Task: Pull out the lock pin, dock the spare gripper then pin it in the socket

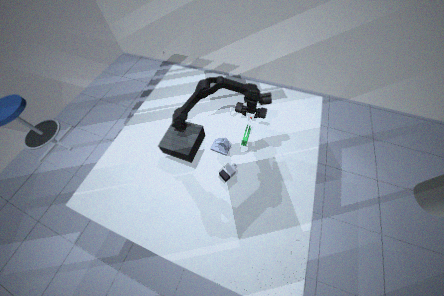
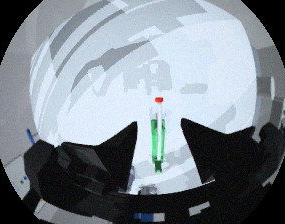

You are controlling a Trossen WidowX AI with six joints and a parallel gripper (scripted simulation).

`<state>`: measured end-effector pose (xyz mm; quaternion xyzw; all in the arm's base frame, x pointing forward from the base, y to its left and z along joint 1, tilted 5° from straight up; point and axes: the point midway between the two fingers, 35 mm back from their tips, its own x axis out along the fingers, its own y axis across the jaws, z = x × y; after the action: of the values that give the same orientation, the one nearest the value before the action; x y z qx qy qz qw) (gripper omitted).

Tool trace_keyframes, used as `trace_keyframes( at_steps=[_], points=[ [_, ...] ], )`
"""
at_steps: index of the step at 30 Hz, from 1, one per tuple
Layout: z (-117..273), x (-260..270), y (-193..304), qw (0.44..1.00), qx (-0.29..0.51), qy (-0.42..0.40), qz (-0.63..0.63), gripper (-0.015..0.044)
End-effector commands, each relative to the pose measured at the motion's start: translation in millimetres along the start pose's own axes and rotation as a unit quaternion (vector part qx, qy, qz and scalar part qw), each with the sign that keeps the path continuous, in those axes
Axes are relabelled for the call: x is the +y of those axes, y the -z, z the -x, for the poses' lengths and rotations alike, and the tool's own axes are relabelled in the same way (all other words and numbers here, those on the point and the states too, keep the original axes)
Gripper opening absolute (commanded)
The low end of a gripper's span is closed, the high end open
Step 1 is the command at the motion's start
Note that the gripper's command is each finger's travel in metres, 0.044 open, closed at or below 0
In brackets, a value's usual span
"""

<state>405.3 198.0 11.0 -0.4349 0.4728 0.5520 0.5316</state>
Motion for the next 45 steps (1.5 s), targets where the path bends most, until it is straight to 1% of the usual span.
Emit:
trace_keyframes(
  at_steps=[1,2,4,11,14,19,27,45],
  points=[
    [42.2,-4.4,33.9,1.000,0.019,0.008,-0.001,0.0200],
    [53.1,-3.6,42.9,1.000,0.024,0.008,-0.001,0.0180],
    [61.7,-2.6,50.1,1.000,0.028,0.008,0.000,0.0180],
    [61.7,-2.6,50.1,1.000,0.028,0.008,0.000,0.0180],
    [46.5,-4.1,52.3,1.000,0.028,0.008,0.000,0.0180],
    [-4.9,-3.6,61.4,1.000,0.028,0.008,0.000,0.0180],
    [-11.3,-3.7,62.5,1.000,0.028,0.008,0.000,0.0180],
    [-40.3,-5.1,67.1,1.000,0.028,0.008,0.000,0.0180]
  ],
)
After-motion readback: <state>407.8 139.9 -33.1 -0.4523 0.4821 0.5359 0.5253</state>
